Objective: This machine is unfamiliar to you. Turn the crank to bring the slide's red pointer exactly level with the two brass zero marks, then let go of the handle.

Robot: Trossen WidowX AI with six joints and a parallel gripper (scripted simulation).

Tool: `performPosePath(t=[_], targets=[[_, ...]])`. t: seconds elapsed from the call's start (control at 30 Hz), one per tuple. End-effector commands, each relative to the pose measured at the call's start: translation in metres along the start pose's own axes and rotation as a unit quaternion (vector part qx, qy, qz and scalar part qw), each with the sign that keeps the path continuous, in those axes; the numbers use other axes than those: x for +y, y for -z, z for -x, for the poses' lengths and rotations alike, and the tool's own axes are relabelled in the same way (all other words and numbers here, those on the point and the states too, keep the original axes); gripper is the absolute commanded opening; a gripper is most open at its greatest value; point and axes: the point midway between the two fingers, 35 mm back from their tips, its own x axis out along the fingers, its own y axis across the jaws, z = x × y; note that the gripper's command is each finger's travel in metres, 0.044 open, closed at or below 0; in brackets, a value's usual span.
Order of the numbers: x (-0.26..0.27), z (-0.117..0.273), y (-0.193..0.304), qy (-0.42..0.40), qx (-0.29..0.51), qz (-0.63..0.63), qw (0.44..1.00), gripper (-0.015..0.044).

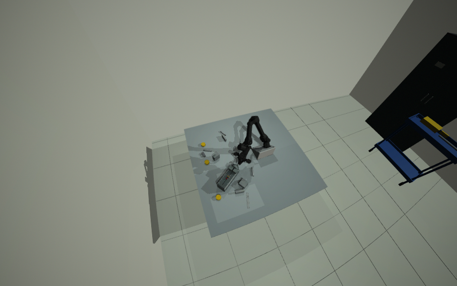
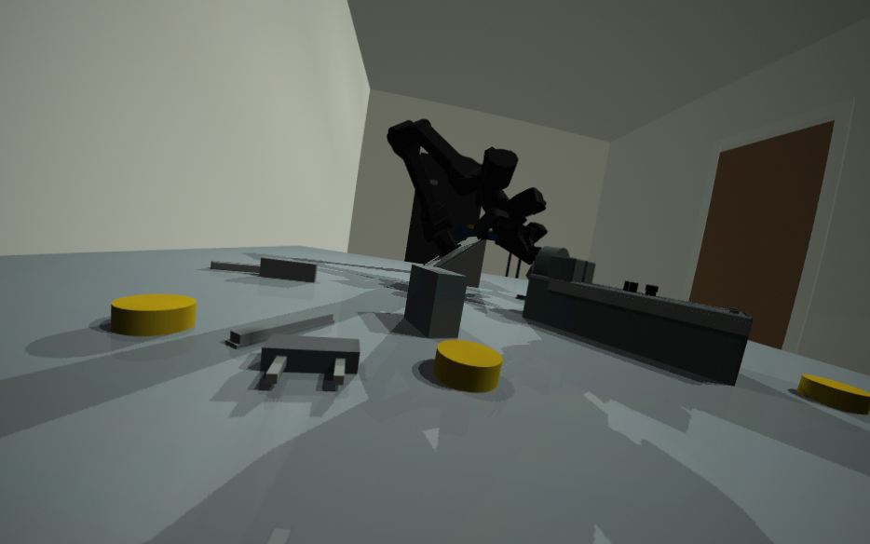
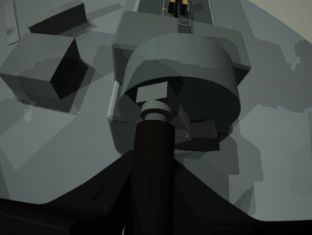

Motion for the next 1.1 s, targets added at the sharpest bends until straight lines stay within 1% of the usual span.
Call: performPosePath(t=[0.0, 0.5, 1.07], targets=[[-0.003, 0.001, -0.001, 0.001, 0.0, 0.001, 1.0, 0.0], [-0.027, 0.003, -0.003, 0.001, 0.0, 0.002, 1.0, 0.0], [-0.046, -0.013, 0.013, 0.002, 0.0, 0.002, 1.0, 0.0]])
